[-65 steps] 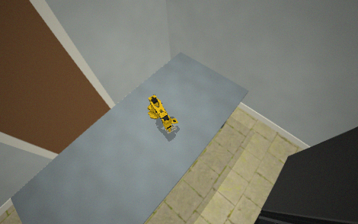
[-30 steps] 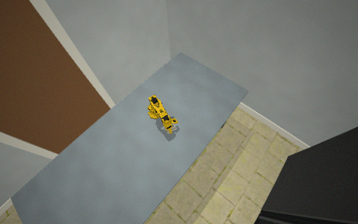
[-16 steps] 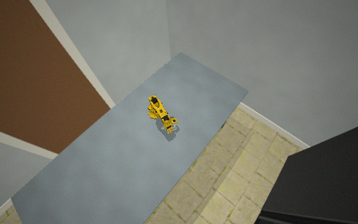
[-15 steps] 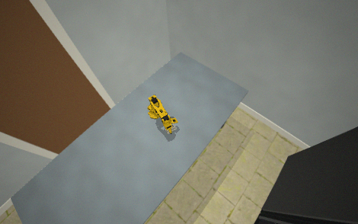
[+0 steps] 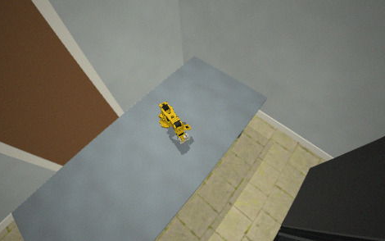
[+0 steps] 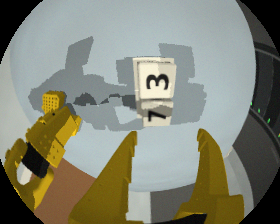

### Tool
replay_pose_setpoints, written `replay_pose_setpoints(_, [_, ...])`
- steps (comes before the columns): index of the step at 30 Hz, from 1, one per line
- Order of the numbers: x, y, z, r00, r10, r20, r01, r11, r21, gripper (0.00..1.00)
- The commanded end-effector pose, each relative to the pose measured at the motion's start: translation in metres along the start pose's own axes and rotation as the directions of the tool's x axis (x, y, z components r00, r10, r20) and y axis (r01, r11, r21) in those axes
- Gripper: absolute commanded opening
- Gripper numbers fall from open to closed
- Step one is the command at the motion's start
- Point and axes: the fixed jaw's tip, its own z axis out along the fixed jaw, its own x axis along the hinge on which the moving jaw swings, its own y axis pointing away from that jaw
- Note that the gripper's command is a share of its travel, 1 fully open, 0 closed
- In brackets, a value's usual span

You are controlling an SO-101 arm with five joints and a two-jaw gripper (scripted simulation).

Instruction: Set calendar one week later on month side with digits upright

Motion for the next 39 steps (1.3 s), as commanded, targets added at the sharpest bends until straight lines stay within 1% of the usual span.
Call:
replay_pose_setpoints(1, [0.0005,-0.0040,-0.0179,1.000,0.013,0.006,-0.013,0.998,0.057,0.36])
replay_pose_setpoints(5, [0.0005,-0.0034,-0.0200,1.000,0.013,0.006,-0.013,0.998,0.057,0.36])
replay_pose_setpoints(29, [0.0004,-0.0033,-0.0202,1.000,0.016,0.006,-0.016,0.998,0.058,0.36])
replay_pose_setpoints(34, [-0.0006,-0.0029,-0.0213,0.999,0.045,0.009,-0.046,0.997,0.066,0.36])
replay_pose_setpoints(39, [-0.0031,-0.0017,-0.0242,0.993,0.118,0.019,-0.119,0.989,0.086,0.36])
